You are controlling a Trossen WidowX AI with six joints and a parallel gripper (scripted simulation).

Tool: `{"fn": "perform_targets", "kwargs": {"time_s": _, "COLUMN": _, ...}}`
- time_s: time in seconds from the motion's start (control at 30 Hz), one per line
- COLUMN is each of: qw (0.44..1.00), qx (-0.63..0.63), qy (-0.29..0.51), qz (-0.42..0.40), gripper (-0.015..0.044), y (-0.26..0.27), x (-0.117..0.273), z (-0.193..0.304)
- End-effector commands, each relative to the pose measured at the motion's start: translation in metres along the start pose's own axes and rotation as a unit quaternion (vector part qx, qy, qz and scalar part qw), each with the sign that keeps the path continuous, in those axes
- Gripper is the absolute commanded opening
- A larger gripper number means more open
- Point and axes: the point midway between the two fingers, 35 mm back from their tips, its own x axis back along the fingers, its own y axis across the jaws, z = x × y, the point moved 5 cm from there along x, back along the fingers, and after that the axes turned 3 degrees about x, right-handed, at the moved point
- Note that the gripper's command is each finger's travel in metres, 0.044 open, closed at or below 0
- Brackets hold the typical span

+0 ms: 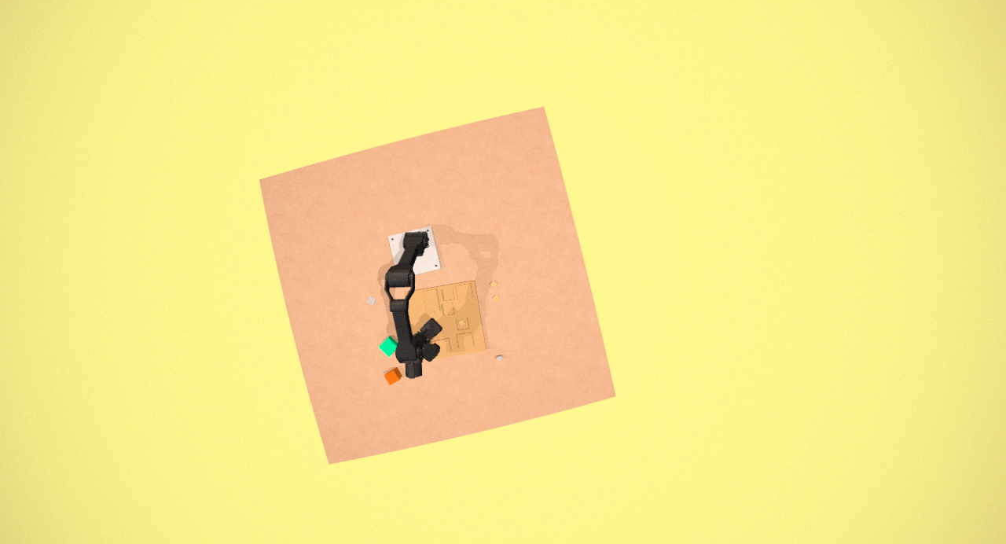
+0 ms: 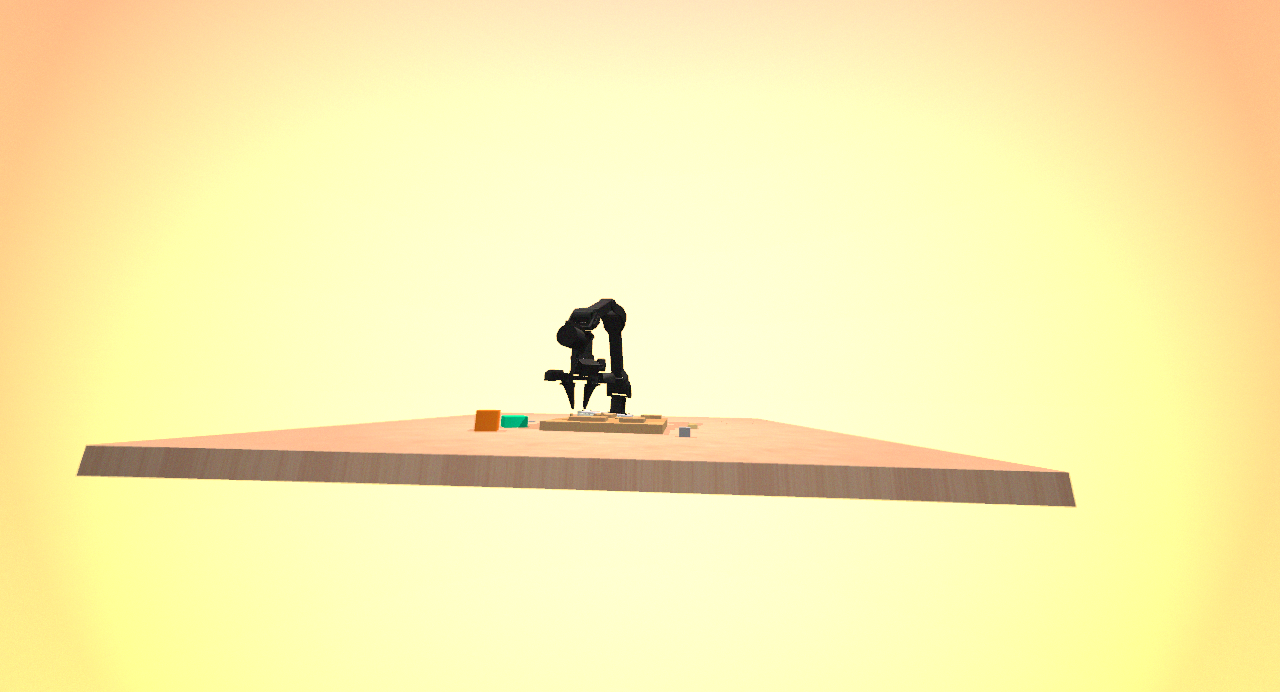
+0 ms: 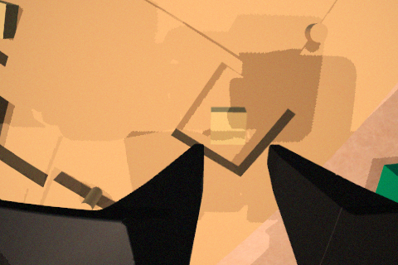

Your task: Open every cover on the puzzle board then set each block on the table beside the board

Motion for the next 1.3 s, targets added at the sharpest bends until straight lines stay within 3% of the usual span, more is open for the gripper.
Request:
{"fn": "perform_targets", "kwargs": {"time_s": 0.0, "qw": 1.0, "qx": -0.001, "qy": 0.001, "qz": -0.002, "gripper": 0.0144, "y": 0.001, "x": -0.002, "z": 0.0}}
{"fn": "perform_targets", "kwargs": {"time_s": 1.27, "qw": 1.0, "qx": -0.001, "qy": 0.001, "qz": -0.002, "gripper": 0.0144, "y": 0.001, "x": -0.023, "z": 0.0}}
